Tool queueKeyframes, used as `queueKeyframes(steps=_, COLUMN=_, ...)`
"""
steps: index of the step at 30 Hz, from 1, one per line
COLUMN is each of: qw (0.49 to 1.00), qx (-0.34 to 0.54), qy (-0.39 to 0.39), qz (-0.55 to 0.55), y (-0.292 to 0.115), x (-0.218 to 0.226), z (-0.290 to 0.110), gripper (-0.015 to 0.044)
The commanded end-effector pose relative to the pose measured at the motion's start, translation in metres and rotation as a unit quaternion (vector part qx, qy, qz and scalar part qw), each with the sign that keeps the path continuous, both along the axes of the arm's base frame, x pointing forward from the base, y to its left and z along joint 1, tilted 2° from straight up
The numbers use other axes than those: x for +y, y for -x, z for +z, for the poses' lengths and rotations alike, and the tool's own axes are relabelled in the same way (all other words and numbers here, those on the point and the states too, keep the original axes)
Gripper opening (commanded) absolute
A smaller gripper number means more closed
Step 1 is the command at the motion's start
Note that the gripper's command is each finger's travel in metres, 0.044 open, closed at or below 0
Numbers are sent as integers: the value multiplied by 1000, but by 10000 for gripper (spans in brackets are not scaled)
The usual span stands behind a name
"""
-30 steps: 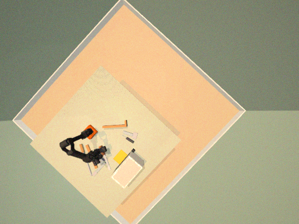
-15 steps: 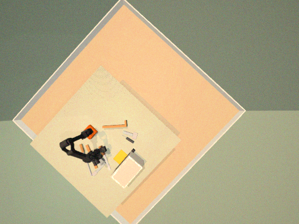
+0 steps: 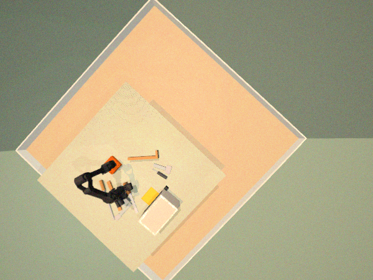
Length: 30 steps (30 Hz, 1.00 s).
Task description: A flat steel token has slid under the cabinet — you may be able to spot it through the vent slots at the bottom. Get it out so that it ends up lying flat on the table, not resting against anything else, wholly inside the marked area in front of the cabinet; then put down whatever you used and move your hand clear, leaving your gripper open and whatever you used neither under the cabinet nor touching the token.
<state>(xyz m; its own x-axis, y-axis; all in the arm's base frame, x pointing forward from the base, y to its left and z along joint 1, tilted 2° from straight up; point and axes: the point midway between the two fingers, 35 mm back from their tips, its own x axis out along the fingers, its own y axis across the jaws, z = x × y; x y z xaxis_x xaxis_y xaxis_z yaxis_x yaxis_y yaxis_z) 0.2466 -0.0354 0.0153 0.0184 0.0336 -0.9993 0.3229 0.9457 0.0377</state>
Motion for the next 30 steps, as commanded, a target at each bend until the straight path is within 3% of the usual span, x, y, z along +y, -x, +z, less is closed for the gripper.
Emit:
queueKeyframes(steps=1, qw=1000, qx=0, qy=5, qz=-9, y=0, x=-5, z=1, gripper=0)
queueKeyframes(steps=11, qw=1000, qx=0, qy=5, qz=-9, y=0, x=-5, z=1, gripper=0)
queueKeyframes(steps=19, qw=1000, qx=0, qy=0, qz=0, y=0, x=-1, z=0, gripper=200)
queueKeyframes(steps=22, qw=1000, qx=0, qy=0, qz=0, y=0, x=-1, z=0, gripper=200)
queueKeyframes(steps=25, qw=1000, qx=0, qy=5, qz=0, y=0, x=-1, z=0, gripper=270)
queueKeyframes(steps=30, qw=1000, qx=0, qy=5, qz=4, y=-1, x=0, z=-1, gripper=270)
